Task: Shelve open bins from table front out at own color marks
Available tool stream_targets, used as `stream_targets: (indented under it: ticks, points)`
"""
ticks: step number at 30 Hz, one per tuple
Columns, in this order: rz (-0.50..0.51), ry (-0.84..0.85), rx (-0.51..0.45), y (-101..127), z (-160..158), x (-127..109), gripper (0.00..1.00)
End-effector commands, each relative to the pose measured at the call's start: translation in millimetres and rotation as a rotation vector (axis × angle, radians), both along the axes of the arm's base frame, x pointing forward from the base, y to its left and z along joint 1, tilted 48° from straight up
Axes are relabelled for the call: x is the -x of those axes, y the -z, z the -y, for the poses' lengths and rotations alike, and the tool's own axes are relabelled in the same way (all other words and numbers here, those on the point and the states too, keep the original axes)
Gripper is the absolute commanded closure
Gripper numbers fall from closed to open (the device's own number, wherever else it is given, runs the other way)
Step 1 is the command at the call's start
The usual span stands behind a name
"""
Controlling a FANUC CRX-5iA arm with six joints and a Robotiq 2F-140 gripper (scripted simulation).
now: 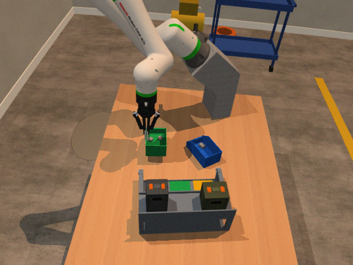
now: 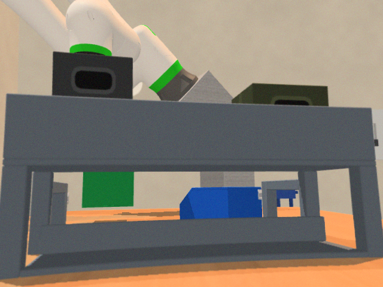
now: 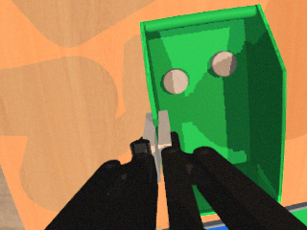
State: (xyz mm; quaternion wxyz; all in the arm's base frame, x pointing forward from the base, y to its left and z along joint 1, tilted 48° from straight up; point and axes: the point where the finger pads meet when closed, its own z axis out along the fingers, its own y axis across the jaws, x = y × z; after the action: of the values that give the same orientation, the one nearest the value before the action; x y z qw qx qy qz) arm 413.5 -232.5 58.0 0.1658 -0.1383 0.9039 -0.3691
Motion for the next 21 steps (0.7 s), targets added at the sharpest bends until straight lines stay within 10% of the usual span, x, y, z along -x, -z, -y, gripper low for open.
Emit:
stream_targets:
  ticks: [1,21]
  points:
    - [-0.001,0.001,0.000,-3,-3,1,1.00]
    - [-0.001,0.001,0.000,-15,-14,9,1.00]
